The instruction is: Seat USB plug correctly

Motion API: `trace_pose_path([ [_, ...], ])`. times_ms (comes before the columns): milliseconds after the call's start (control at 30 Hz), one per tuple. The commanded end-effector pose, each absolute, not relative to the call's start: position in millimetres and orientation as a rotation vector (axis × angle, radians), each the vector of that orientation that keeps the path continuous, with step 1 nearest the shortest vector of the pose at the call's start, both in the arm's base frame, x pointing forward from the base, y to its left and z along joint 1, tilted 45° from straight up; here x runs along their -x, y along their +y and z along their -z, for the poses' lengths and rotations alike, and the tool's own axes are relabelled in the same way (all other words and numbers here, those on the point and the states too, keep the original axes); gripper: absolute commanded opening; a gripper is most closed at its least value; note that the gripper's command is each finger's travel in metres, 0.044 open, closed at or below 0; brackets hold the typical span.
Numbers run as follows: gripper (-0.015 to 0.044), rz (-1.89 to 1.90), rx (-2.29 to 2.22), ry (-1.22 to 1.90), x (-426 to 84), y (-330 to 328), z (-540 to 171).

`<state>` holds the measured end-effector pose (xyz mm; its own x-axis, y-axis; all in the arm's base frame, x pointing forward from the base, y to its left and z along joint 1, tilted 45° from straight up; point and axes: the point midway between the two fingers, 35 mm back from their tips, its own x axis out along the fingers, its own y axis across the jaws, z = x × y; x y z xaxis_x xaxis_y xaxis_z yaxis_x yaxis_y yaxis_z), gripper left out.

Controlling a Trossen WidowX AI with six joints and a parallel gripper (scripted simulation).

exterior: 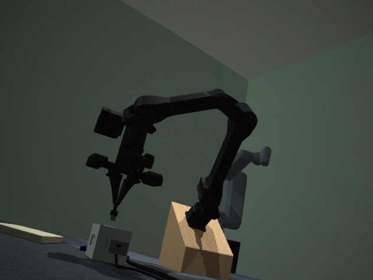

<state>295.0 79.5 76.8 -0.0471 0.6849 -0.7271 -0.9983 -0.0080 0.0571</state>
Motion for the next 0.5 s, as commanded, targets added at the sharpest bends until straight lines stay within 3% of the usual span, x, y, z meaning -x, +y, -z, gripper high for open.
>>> trace_pose_path([
  [0, 0.0, -1.503, 0.603, 0.687, -294.8, 79.7, -75.7],
  [467, 0.0, -1.503, 0.613, 0.691, -294.6, 80.3, -74.0],
])
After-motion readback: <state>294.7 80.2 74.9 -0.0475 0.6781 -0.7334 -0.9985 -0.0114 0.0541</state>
